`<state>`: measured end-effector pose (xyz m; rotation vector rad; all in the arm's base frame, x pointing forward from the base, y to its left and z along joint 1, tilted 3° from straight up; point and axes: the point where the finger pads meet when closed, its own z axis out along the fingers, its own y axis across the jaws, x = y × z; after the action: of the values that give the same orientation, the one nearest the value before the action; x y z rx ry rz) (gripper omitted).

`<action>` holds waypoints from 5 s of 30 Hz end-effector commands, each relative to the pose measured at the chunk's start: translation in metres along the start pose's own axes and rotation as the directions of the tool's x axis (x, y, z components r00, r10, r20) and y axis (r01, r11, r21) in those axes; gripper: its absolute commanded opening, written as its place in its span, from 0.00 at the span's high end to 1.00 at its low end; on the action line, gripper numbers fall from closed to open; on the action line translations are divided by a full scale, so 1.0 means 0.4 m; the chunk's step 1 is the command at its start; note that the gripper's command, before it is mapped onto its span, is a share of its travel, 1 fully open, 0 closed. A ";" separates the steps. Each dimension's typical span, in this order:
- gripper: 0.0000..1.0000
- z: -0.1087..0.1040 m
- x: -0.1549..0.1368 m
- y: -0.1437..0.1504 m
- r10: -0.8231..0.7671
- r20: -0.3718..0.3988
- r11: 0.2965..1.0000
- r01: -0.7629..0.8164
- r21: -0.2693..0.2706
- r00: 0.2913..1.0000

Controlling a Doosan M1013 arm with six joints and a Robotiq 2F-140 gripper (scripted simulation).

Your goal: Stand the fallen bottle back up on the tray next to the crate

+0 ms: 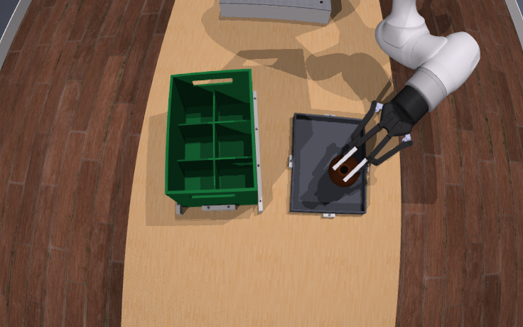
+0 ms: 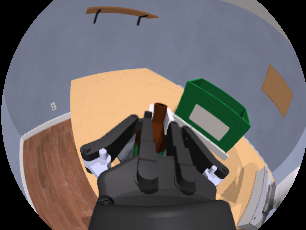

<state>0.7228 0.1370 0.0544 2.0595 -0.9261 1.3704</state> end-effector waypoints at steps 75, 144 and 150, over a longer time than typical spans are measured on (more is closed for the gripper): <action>0.00 0.000 0.000 0.000 0.000 0.000 1.000 0.000 0.000 1.000; 0.00 -0.022 0.061 0.000 0.000 0.000 1.000 0.000 0.000 1.000; 0.00 -0.032 0.088 0.000 0.000 0.000 1.000 0.000 0.000 1.000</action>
<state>0.7242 0.1368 0.0860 2.0595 -0.9262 1.3706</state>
